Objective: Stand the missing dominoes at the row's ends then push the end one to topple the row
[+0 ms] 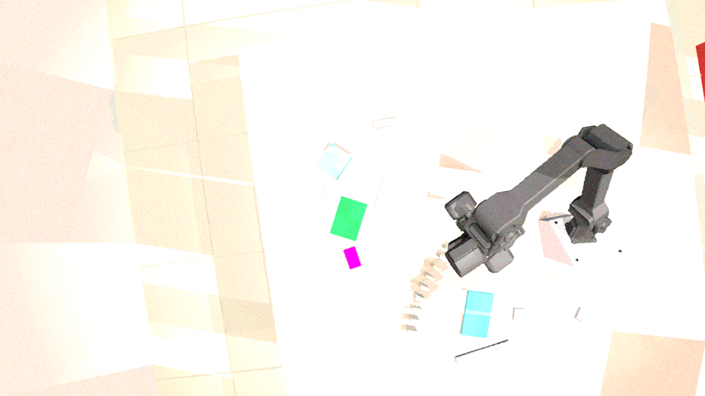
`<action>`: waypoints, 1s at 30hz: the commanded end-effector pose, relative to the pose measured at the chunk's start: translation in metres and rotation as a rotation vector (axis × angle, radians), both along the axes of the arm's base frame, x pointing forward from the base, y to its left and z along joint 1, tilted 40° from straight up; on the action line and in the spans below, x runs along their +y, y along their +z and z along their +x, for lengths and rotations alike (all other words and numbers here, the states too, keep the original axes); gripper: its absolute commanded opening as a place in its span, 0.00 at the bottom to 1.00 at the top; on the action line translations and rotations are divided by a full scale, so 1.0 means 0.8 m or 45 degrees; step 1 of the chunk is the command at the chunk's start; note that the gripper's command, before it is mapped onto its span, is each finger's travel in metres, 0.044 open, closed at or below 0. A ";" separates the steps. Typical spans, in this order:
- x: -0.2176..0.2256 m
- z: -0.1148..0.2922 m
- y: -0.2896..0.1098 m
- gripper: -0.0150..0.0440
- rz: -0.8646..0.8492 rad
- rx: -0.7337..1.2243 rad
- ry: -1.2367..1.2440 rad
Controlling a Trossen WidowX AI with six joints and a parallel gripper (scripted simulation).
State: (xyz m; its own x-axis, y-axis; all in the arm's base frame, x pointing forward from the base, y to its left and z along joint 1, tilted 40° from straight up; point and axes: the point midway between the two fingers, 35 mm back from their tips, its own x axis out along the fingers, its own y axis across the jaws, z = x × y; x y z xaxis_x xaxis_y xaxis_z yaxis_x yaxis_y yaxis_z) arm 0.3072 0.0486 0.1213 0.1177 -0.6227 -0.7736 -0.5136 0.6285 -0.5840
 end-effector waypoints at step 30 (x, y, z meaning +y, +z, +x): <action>-0.058 0.019 -0.146 0.44 -0.065 0.276 0.328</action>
